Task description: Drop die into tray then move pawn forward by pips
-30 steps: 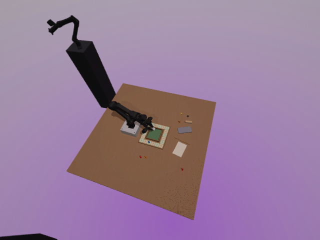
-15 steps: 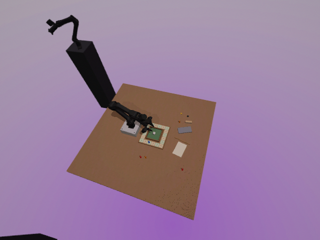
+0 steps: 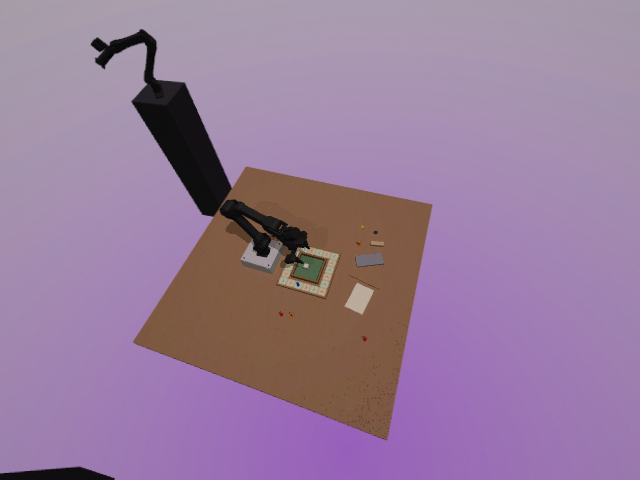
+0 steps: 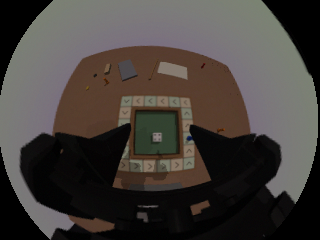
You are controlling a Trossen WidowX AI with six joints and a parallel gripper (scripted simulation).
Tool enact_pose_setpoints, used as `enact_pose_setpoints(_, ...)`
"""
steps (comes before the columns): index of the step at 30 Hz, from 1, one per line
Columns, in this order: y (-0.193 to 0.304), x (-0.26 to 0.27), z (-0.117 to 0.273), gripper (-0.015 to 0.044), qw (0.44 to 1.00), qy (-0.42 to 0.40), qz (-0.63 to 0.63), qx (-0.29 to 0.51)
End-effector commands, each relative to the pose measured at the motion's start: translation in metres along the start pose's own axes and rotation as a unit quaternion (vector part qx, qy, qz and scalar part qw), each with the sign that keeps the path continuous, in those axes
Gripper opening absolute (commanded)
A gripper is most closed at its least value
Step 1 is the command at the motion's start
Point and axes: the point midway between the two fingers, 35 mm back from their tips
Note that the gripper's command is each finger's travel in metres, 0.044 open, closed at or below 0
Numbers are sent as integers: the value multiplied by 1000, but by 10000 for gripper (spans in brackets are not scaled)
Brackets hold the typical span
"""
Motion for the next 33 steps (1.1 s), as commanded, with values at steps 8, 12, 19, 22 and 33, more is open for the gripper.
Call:
enact_pose_setpoints(8, 3, 1, -33, 440, 968, -15, 6, 252)
enact_pose_setpoints(12, 4, 1, -37, 440, 960, -16, 7, 281)
enact_pose_setpoints(19, 13, -32, -42, 335, 961, 6, -53, 270)
enact_pose_setpoints(22, 27, -71, -47, 256, 950, 30, -120, 286)
enact_pose_setpoints(33, 47, -113, -50, 200, 931, 54, -198, 301)
Point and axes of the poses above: the point midway between the two fingers, 35 mm back from their tips, its own z axis back along the fingers, its own x axis across the jaws, y = z × x, and after that the axes turned 4 degrees about z, right-handed
